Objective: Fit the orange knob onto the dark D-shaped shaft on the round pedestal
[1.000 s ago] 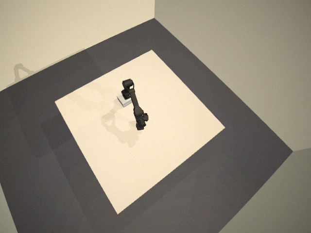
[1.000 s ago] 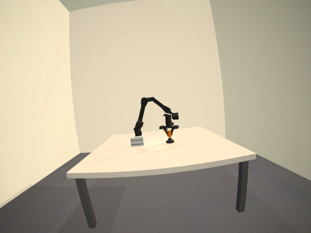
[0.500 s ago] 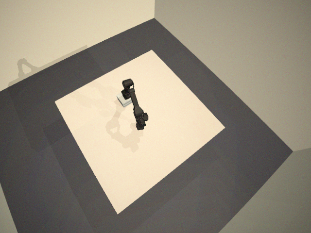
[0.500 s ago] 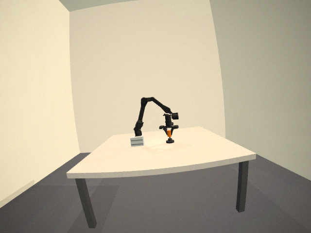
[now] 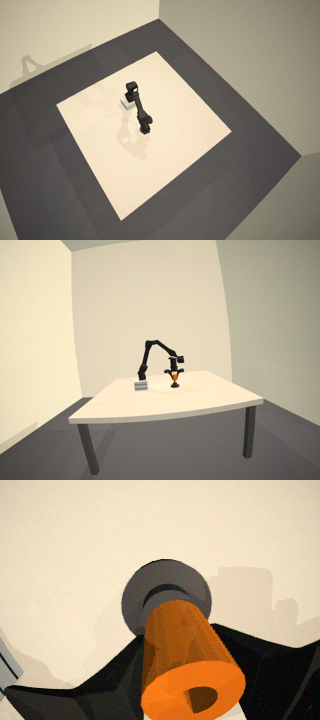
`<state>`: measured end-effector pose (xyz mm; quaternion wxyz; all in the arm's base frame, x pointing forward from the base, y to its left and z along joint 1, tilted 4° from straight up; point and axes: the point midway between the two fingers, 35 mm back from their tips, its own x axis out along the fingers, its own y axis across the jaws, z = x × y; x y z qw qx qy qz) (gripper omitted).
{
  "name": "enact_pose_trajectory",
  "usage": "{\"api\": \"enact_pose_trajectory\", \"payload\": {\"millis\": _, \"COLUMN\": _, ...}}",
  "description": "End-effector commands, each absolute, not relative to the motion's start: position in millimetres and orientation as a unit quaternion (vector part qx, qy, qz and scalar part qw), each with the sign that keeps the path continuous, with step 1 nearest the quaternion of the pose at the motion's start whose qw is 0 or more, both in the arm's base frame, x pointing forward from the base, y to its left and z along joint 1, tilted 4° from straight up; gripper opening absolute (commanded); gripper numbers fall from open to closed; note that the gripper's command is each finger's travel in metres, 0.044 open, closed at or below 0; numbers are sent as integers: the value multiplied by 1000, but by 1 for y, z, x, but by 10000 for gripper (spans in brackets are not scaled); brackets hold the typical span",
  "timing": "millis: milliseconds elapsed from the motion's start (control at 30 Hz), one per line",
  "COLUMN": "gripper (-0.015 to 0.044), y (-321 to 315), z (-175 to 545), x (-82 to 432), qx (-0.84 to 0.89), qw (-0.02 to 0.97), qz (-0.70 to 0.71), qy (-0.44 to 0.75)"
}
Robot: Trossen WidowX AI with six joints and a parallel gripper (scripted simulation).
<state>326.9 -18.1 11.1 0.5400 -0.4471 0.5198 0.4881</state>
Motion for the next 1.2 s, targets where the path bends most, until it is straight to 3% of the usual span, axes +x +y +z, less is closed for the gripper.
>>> {"api": "enact_pose_trajectory", "payload": {"millis": 0, "gripper": 0, "y": -18, "z": 10, "x": 328, "qx": -451, "qw": 538, "qz": 489, "qy": 518}}
{"api": "enact_pose_trajectory", "payload": {"millis": 1167, "gripper": 0, "y": -18, "z": 12, "x": 326, "qx": -504, "qw": 488, "qz": 541, "qy": 464}}
